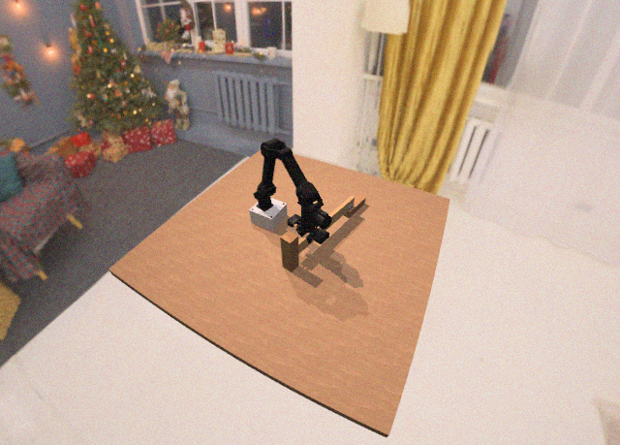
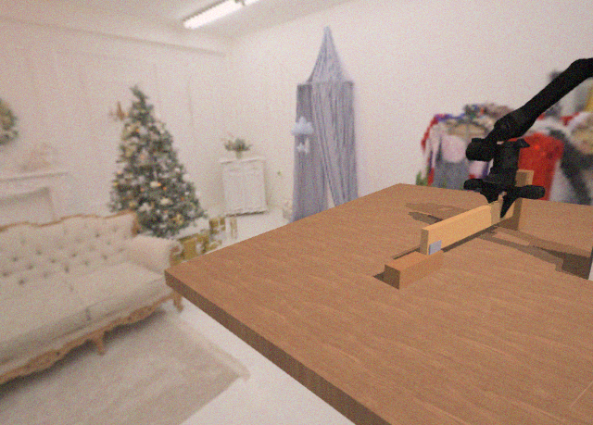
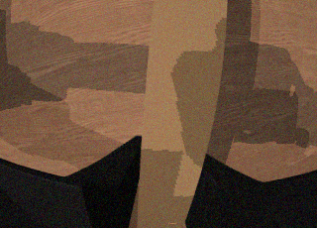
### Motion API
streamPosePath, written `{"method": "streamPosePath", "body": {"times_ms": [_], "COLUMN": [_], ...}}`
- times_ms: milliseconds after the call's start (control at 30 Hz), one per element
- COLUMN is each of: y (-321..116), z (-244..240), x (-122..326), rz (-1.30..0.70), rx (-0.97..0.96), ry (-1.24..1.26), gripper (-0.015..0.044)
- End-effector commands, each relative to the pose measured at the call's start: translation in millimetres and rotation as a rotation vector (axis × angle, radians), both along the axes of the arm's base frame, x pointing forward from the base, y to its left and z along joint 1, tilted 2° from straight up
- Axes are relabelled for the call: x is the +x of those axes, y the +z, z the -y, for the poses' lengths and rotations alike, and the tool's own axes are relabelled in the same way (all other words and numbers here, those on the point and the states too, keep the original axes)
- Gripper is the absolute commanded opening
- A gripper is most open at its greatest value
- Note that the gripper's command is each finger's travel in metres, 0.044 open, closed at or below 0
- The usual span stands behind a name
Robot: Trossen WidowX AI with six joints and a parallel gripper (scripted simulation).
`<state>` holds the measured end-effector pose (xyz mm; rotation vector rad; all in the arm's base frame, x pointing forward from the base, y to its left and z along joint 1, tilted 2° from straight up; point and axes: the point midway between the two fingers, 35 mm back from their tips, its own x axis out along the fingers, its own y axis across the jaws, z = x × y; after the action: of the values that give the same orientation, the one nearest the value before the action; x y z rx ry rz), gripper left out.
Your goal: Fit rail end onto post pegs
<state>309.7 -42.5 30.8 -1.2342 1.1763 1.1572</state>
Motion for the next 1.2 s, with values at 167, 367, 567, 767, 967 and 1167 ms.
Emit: {"method": "streamPosePath", "body": {"times_ms": [167,367,567,767,967,1167], "y": [2.7,3.1,3.5,3.4,2.4,1.5], "z": [3.0,1.1,-0.8,-2.7,-3.2,-3.2], "x": [0.6,0.7,0.8,1.0,1.2,1.3], "rz": [0.003,0.003,0.003,0.003,0.003,0.003], "rx": [-0.004,-0.004,-0.004,-0.004,-0.004,-0.004], "ry": [-0.001,-0.001,-0.001,-0.001,-0.001,-0.001], "gripper": [0.0,0.0,0.0,0.0,0.0,0.0]}}
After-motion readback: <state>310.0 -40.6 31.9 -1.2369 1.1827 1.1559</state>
